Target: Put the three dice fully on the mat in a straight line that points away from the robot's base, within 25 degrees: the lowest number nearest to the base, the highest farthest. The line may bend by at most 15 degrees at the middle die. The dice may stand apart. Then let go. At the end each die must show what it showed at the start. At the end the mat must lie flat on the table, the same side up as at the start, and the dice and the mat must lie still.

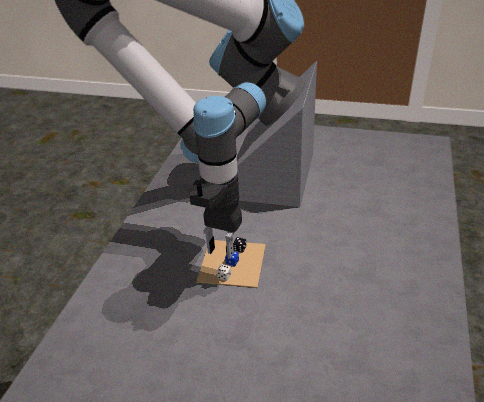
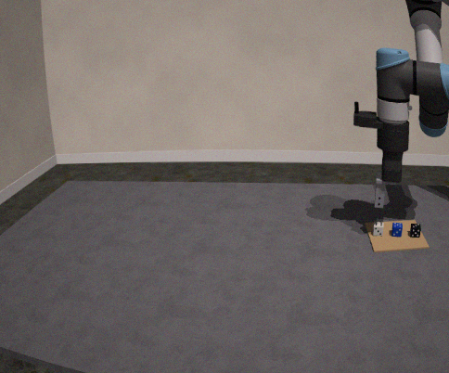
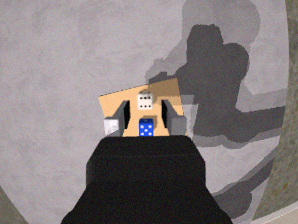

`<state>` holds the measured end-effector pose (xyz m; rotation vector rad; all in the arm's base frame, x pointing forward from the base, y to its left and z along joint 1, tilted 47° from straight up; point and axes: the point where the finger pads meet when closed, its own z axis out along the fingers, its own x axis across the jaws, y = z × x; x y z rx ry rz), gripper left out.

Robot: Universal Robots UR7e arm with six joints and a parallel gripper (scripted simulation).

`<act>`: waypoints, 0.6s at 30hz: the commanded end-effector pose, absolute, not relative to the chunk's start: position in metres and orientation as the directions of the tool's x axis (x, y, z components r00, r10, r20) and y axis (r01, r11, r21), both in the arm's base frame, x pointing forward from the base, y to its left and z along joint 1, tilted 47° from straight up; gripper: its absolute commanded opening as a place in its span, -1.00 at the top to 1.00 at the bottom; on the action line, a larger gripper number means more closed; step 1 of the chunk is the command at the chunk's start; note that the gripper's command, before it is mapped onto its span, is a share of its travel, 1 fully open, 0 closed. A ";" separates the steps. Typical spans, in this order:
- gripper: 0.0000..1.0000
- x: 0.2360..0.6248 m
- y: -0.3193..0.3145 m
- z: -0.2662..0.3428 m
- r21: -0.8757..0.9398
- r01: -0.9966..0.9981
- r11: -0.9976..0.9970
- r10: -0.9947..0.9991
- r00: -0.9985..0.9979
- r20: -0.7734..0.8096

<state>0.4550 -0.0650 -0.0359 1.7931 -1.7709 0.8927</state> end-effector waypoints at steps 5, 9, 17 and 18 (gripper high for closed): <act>-0.57 0.451 -0.052 -0.025 -0.110 -0.992 -0.057 -0.689 -0.041 0.723; -1.00 0.451 -0.052 -0.024 -0.110 -0.992 -0.057 -0.690 -0.041 0.723; -1.00 0.451 -0.053 -0.025 -0.109 -0.993 -0.055 -0.690 -0.041 0.723; -1.00 0.451 -0.053 -0.025 -0.109 -0.993 -0.055 -0.690 -0.041 0.723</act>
